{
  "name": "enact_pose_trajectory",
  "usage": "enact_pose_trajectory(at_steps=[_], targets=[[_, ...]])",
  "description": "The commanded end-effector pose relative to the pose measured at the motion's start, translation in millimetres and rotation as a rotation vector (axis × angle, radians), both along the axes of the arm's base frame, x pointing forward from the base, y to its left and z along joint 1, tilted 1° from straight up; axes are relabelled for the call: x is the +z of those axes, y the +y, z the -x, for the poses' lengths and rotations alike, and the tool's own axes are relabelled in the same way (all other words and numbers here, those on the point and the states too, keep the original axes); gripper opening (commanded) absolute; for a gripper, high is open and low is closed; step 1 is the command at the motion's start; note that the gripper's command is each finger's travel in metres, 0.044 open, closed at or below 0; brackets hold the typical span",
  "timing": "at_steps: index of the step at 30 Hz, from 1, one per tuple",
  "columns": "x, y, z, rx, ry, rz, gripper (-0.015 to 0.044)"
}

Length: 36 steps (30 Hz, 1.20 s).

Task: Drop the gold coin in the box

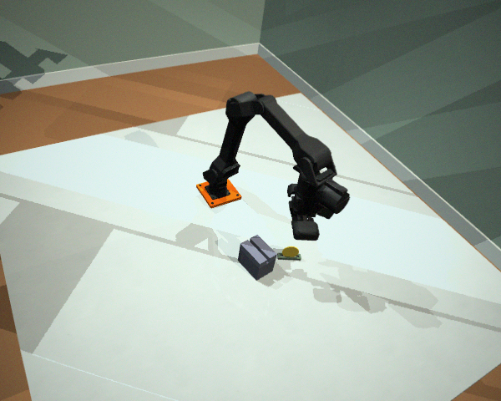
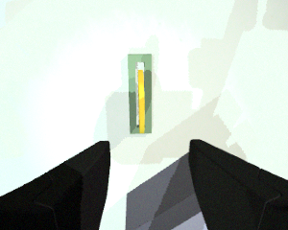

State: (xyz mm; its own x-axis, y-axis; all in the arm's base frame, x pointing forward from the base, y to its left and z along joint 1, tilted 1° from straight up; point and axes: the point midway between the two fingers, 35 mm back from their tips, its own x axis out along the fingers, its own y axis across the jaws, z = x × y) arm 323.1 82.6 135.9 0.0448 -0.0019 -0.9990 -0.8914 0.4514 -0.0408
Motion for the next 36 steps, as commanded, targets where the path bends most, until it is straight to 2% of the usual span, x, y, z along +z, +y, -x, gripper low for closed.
enact_pose_trajectory(at_steps=[1, 36], targets=[[-27, -2, 2, 0.006, 0.023, 0.008, 0.0161], [-80, -2, -1, 0.006, 0.023, 0.008, 0.0161]])
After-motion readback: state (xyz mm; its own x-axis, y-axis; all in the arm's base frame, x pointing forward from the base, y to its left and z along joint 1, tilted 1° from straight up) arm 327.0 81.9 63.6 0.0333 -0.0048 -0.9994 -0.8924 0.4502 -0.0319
